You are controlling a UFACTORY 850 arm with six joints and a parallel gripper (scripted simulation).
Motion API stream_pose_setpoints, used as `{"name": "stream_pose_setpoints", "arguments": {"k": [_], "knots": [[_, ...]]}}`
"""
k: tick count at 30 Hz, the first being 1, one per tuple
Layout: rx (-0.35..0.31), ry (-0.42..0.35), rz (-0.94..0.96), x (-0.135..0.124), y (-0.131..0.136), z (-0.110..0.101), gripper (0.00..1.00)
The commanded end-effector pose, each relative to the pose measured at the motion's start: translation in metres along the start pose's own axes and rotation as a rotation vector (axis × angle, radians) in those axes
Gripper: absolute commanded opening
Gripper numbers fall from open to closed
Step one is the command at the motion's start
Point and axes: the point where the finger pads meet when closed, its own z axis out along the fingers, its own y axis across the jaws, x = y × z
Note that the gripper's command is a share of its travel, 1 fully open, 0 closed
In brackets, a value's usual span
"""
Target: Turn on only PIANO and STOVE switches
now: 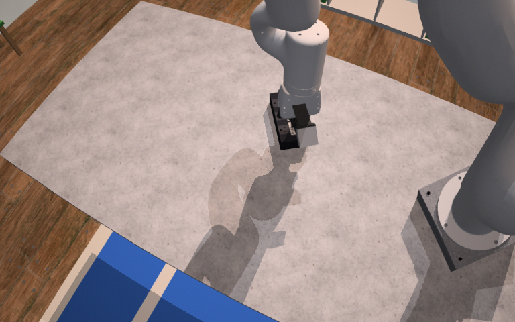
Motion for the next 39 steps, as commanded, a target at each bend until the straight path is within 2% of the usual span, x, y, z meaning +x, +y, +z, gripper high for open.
{"name": "stream_pose_setpoints", "arguments": {"k": [1,22,39], "knots": [[0.001,-0.001,0.000,0.000,0.000,0.000,0.00],[0.001,-0.001,0.000,0.000,0.000,-0.001,0.00],[0.001,-0.001,0.000,0.000,0.000,-0.036,0.00]]}}
